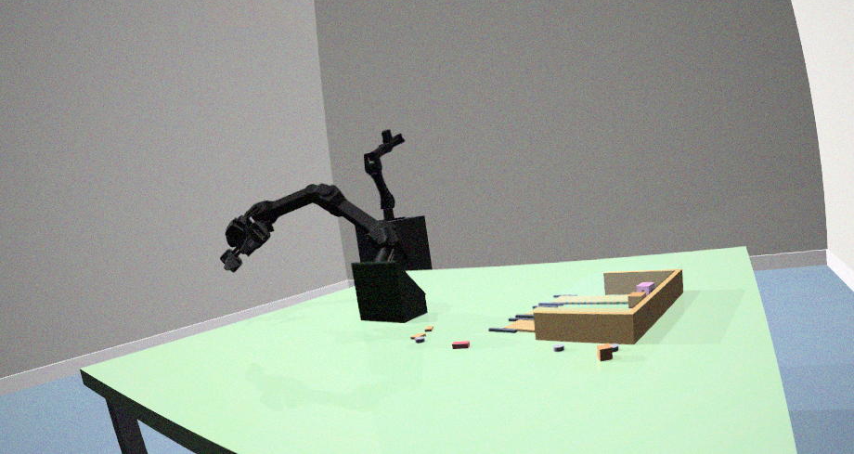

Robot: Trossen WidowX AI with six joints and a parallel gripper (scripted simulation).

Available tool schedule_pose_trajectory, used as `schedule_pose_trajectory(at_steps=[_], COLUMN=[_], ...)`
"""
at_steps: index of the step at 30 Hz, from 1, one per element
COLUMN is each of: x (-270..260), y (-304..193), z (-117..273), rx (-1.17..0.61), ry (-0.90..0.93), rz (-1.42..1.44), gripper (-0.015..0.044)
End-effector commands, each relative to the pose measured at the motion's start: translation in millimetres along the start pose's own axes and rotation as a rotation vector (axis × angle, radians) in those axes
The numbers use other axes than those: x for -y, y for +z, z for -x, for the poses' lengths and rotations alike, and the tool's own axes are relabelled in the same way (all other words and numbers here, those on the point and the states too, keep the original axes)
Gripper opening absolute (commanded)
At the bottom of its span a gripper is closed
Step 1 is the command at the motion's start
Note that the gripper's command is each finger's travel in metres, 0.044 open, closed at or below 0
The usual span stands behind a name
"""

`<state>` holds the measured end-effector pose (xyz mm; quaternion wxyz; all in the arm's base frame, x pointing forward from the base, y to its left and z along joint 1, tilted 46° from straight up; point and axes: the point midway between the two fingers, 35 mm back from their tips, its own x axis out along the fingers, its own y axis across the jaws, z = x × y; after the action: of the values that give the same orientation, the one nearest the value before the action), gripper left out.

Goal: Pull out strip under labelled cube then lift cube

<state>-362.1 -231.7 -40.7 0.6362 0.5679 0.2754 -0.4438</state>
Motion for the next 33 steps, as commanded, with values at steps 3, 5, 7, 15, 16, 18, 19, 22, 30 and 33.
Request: schedule_pose_trajectory(at_steps=[3,5,7,15,16,18,19,22,30,33], x=[-15,-37,-60,-179,-196,-232,-249,-303,-444,-493], y=[22,50,73,142,147,155,157,158,121,93], z=[-10,-25,-38,-100,-107,-123,-130,-151,-196,-207], rx=[-0.002,-0.002,-0.001,0.013,0.015,0.019,0.02,0.024,0.014,-0.001], ry=[-0.007,-0.014,-0.017,0.011,0.019,0.039,0.05,0.09,0.236,0.306], rz=[0.029,0.07,0.108,0.279,0.301,0.346,0.368,0.431,0.592,0.648], gripper=[0.04,0.04,0.04,0.04,0.04,0.04,0.04,0.04,0.04,0.04])
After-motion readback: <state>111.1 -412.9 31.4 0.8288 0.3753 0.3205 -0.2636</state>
